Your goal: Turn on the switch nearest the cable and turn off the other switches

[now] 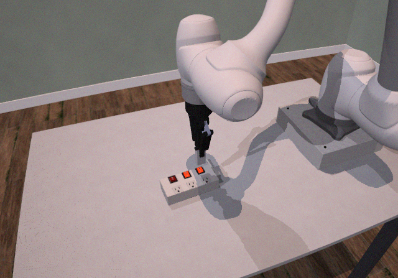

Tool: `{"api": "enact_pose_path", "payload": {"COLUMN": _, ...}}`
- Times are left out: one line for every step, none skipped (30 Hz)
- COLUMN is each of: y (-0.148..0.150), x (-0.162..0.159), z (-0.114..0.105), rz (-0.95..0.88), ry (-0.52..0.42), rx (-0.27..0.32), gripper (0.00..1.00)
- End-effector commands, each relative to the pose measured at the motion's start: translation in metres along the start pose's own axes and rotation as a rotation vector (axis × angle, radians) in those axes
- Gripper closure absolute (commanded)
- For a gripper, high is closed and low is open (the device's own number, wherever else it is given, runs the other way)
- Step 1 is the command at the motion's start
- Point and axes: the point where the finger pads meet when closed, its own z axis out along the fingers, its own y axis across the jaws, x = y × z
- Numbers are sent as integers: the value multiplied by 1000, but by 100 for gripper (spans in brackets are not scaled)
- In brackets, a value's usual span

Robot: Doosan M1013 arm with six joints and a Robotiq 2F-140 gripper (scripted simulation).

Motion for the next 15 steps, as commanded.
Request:
{"api": "enact_pose_path", "payload": {"y": -3, "x": -9, "z": -3, "rz": 0, "ry": 0, "rx": 0, "gripper": 100}}
{"api": "enact_pose_path", "payload": {"y": -6, "x": -17, "z": -5, "rz": 0, "ry": 0, "rx": 0, "gripper": 100}}
{"api": "enact_pose_path", "payload": {"y": -9, "x": -27, "z": -8, "rz": 0, "ry": 0, "rx": 0, "gripper": 100}}
{"api": "enact_pose_path", "payload": {"y": -12, "x": -35, "z": -11, "rz": 0, "ry": 0, "rx": 0, "gripper": 100}}
{"api": "enact_pose_path", "payload": {"y": -15, "x": -41, "z": -13, "rz": 0, "ry": 0, "rx": 0, "gripper": 100}}
{"api": "enact_pose_path", "payload": {"y": -16, "x": -43, "z": -13, "rz": 0, "ry": 0, "rx": 0, "gripper": 100}}
{"api": "enact_pose_path", "payload": {"y": -16, "x": -44, "z": -14, "rz": 0, "ry": 0, "rx": 0, "gripper": 100}}
{"api": "enact_pose_path", "payload": {"y": -16, "x": -44, "z": -14, "rz": 0, "ry": 0, "rx": 0, "gripper": 100}}
{"api": "enact_pose_path", "payload": {"y": -16, "x": -44, "z": -14, "rz": 0, "ry": 0, "rx": 0, "gripper": 100}}
{"api": "enact_pose_path", "payload": {"y": -16, "x": -44, "z": -14, "rz": 0, "ry": 0, "rx": 0, "gripper": 100}}
{"api": "enact_pose_path", "payload": {"y": -16, "x": -44, "z": -14, "rz": 0, "ry": 0, "rx": 0, "gripper": 100}}
{"api": "enact_pose_path", "payload": {"y": -16, "x": -44, "z": -14, "rz": 0, "ry": 0, "rx": 0, "gripper": 100}}
{"api": "enact_pose_path", "payload": {"y": -16, "x": -44, "z": -14, "rz": 0, "ry": 0, "rx": 0, "gripper": 100}}
{"api": "enact_pose_path", "payload": {"y": -16, "x": -44, "z": -14, "rz": 0, "ry": 0, "rx": 0, "gripper": 100}}
{"api": "enact_pose_path", "payload": {"y": -16, "x": -44, "z": -14, "rz": 0, "ry": 0, "rx": 0, "gripper": 100}}
